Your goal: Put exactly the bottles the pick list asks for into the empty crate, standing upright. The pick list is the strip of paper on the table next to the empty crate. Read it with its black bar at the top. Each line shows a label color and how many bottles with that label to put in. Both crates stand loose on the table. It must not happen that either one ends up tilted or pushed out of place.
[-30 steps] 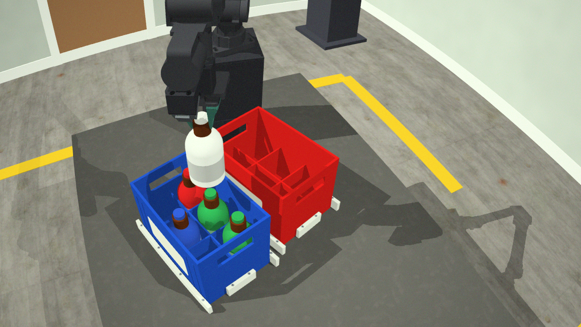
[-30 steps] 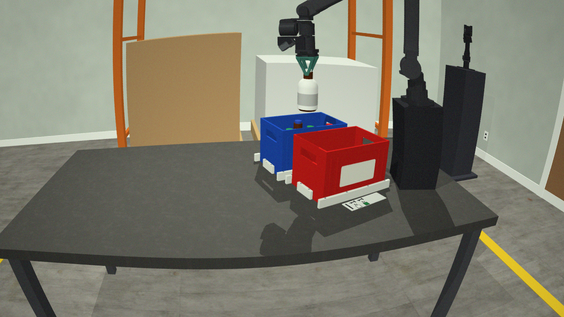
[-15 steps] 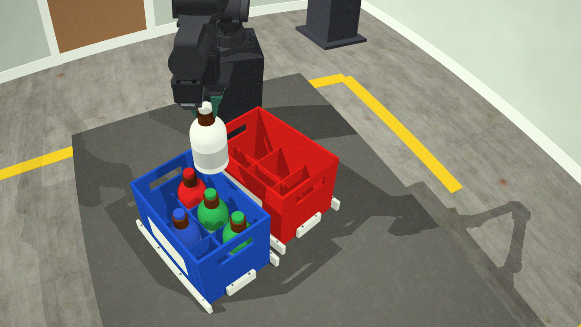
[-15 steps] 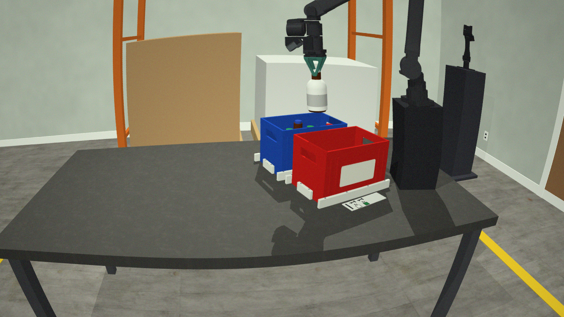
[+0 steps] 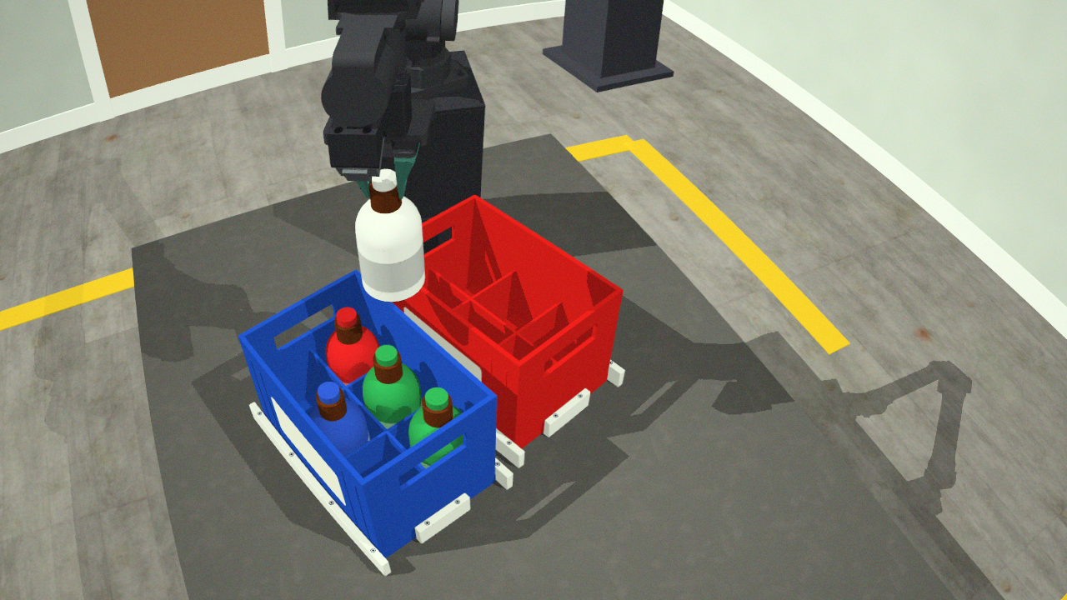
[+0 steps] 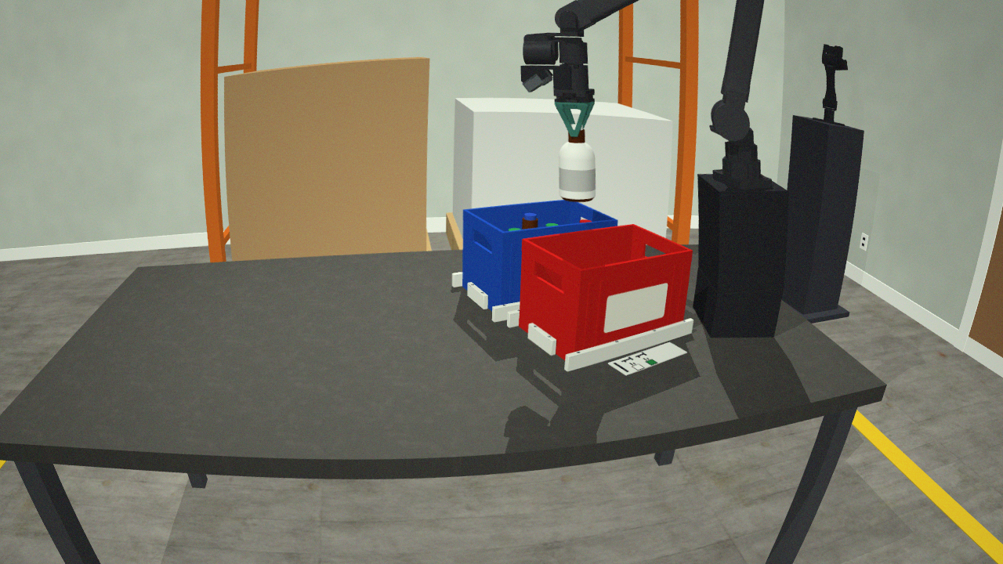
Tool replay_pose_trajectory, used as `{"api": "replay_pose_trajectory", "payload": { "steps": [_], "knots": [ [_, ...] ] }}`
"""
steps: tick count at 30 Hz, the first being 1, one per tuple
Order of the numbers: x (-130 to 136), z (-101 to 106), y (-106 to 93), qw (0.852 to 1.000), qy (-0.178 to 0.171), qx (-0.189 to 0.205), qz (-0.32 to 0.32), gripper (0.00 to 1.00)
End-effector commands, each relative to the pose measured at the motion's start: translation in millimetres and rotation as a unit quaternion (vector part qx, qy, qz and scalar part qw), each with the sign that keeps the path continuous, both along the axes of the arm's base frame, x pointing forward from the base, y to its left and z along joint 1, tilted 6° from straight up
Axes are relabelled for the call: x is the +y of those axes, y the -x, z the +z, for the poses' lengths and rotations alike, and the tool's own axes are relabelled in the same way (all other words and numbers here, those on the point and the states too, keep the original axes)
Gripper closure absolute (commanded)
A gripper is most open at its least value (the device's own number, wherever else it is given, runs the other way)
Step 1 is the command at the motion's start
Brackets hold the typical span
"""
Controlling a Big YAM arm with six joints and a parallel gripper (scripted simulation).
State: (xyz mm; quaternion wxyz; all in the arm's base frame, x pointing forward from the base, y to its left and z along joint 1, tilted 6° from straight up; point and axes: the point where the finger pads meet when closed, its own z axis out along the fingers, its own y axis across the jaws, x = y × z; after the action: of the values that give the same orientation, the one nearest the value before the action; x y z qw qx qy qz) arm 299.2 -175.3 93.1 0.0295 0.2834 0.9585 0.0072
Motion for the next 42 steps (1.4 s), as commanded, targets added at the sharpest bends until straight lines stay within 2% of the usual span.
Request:
{"api": "replay_pose_trajectory", "payload": {
  "steps": [1,2,4,6,8,10,12,17,18,19,21,25,27,29,31,34,35,36,38,42],
  "knots": [
    [-8.9,44.6,-27.0,0.998,0.033,-0.054,0.003,1.00],
    [-8.4,44.6,-26.6,0.998,0.034,-0.056,0.003,1.00],
    [4.8,22.5,-4.5,0.999,0.020,-0.031,0.002,1.00],
    [9.1,21.4,2.1,1.000,0.016,-0.024,0.002,1.00],
    [11.5,20.9,5.3,1.000,0.016,-0.024,0.002,1.00],
    [6.7,33.6,-3.9,0.999,0.025,-0.041,0.002,1.00],
    [14.9,20.1,9.5,0.999,0.018,-0.028,0.002,1.00],
    [18.9,20.5,15.2,1.000,0.017,-0.025,0.002,1.00],
    [8.2,40.9,-4.2,0.998,0.034,-0.056,0.002,1.00],
    [9.4,40.6,-2.5,0.998,0.034,-0.056,0.003,1.00],
    [22.7,18.4,20.2,0.999,0.019,-0.029,0.002,1.00],
    [29.0,17.0,29.4,1.000,0.015,-0.023,0.002,1.00],
    [24.6,29.8,20.5,0.999,0.024,-0.039,0.002,1.00],
    [32.5,16.2,33.6,0.999,0.018,-0.028,0.002,1.00],
    [35.9,15.4,38.8,1.000,0.016,-0.024,0.002,1.00],
    [35.9,18.0,38.1,1.000,0.017,-0.027,0.002,1.00],
    [25.9,37.3,19.4,0.998,0.033,-0.057,0.002,1.00],
    [27.3,36.9,21.5,0.998,0.033,-0.056,0.002,1.00],
    [40.8,14.4,45.2,0.999,0.017,-0.027,0.002,1.00],
    [46.0,14.4,52.3,1.000,0.016,-0.024,0.002,1.00]
  ]
}}
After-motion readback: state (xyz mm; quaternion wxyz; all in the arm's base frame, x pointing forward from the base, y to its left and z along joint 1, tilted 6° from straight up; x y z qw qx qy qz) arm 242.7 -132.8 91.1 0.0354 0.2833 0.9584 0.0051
